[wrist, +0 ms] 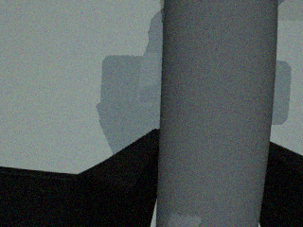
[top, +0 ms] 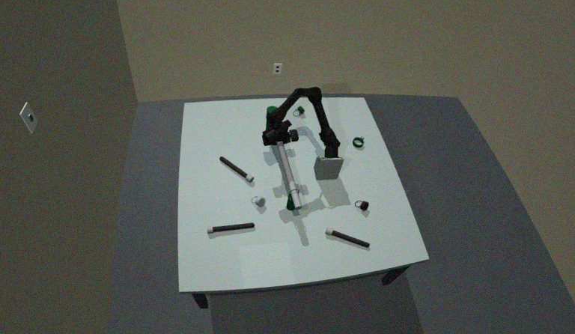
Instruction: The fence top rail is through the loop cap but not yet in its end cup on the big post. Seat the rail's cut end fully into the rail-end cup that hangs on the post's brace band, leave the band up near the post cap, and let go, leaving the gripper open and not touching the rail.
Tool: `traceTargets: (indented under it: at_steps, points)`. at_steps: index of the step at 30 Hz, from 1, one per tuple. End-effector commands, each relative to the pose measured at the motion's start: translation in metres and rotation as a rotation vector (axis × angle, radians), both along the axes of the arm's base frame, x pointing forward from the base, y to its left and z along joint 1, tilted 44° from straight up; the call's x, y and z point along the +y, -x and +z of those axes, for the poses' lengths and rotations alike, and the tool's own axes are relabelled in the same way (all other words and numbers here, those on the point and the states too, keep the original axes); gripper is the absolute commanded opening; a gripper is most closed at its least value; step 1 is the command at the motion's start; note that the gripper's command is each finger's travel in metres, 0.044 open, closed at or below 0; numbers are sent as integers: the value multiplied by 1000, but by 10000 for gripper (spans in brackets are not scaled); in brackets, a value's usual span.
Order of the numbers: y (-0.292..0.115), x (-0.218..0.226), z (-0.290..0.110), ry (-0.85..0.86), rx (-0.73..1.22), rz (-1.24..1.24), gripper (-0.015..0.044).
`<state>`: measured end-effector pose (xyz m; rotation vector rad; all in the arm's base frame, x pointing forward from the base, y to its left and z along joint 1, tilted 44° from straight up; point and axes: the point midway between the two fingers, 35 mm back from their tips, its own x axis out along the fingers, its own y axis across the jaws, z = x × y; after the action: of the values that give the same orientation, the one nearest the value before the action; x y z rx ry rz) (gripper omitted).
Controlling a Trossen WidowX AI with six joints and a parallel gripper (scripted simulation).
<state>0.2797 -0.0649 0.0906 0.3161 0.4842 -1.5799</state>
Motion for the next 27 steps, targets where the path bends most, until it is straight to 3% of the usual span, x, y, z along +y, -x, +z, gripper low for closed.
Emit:
traceTargets:
  at_steps: [1,13,27]
  points:
    - [0,1,0,1,-2,2,131]
    - [-1,24,-1,-7,-1,3,440]
    - [0,70,7,-23,16,55,440]
